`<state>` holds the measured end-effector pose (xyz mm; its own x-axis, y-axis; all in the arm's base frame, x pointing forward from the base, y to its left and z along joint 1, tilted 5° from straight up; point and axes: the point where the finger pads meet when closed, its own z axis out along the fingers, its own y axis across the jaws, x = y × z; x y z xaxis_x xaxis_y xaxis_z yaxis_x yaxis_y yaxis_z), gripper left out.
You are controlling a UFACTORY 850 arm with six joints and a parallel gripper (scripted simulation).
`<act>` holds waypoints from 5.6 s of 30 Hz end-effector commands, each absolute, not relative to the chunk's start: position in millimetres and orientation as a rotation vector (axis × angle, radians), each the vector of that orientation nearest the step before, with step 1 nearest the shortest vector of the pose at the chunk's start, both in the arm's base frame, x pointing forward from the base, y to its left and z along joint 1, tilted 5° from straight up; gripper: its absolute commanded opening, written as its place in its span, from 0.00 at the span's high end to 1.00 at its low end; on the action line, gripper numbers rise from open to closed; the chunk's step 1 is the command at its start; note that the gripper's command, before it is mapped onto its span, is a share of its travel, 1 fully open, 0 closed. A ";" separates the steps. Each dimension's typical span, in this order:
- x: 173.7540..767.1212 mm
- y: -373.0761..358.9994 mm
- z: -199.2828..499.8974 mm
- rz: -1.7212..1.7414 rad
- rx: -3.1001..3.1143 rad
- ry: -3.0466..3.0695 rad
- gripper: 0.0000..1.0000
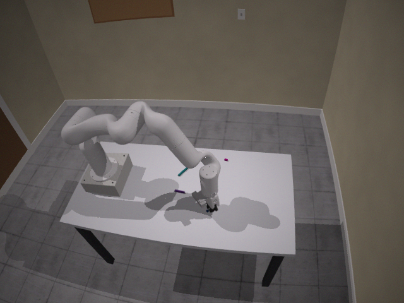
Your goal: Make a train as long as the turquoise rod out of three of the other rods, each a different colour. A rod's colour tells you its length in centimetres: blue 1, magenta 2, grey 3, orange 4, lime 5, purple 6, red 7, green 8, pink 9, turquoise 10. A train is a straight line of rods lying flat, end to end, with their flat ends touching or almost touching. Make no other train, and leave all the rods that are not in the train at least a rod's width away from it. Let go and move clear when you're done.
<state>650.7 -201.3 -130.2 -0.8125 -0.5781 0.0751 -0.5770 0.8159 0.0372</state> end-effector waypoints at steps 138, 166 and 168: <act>470.4 -83.2 -53.1 0.035 -0.362 -3.042 0.76; 466.9 -83.5 -92.2 0.036 -0.362 -3.042 0.76; 466.7 -83.5 -94.5 0.036 -0.362 -3.042 0.76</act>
<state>466.0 -83.3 -91.4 -0.9689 0.2352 0.0770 0.2334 0.9719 -0.0316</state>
